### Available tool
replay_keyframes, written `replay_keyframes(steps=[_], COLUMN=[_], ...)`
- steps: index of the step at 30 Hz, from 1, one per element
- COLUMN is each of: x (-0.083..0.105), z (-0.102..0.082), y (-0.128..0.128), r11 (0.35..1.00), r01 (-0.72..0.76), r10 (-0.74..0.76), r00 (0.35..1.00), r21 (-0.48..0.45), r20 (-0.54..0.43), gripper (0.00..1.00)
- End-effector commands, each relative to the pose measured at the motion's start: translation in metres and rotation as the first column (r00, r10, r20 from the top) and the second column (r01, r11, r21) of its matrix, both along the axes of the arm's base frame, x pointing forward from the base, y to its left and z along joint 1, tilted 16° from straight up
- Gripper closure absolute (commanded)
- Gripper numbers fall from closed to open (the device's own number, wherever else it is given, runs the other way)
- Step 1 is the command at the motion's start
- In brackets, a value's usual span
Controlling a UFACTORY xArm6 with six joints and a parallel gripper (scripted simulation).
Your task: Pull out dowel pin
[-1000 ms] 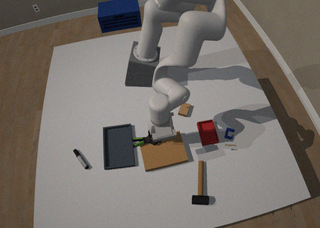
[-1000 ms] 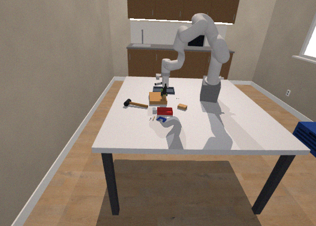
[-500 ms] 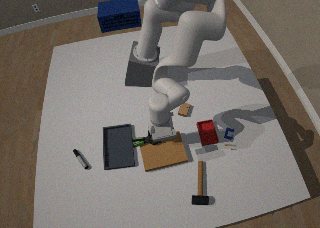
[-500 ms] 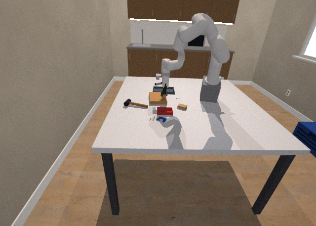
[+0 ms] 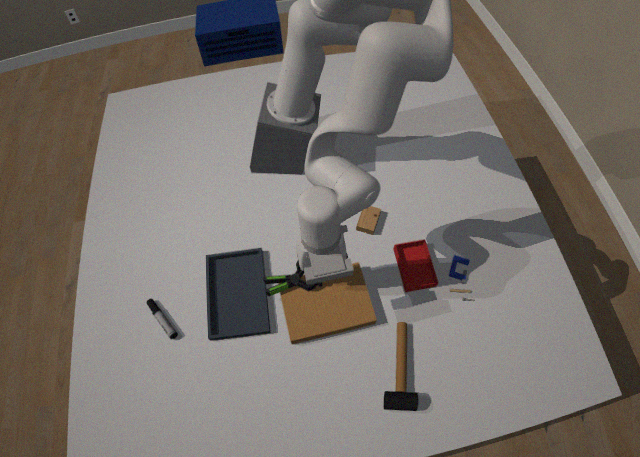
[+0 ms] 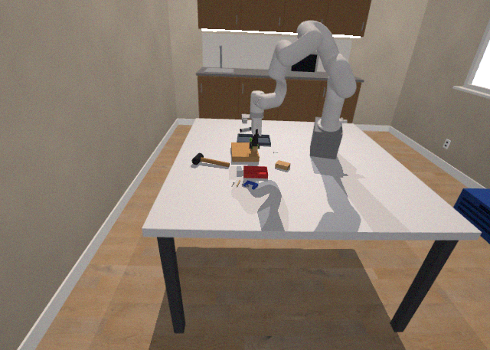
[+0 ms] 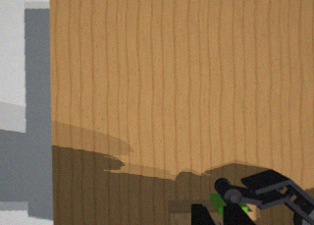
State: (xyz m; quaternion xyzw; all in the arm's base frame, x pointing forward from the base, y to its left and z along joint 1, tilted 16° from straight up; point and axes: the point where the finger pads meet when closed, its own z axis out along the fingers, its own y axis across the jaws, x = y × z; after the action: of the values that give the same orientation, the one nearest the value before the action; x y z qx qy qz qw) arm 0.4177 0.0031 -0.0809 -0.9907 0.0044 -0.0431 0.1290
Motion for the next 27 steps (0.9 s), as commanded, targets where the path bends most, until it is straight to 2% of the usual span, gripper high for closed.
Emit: replay_keyframes(steps=[1,27], x=[0.0012,0.0012], z=[0.0009,0.0009], y=[-0.0002,-0.0002], r11=[1.000,1.000], r01=[-0.001,-0.012], r10=[0.001,0.012], r00=[1.000,1.000], r21=[0.000,-0.001], r20=[0.003,0.006], gripper=[1.00,1.00])
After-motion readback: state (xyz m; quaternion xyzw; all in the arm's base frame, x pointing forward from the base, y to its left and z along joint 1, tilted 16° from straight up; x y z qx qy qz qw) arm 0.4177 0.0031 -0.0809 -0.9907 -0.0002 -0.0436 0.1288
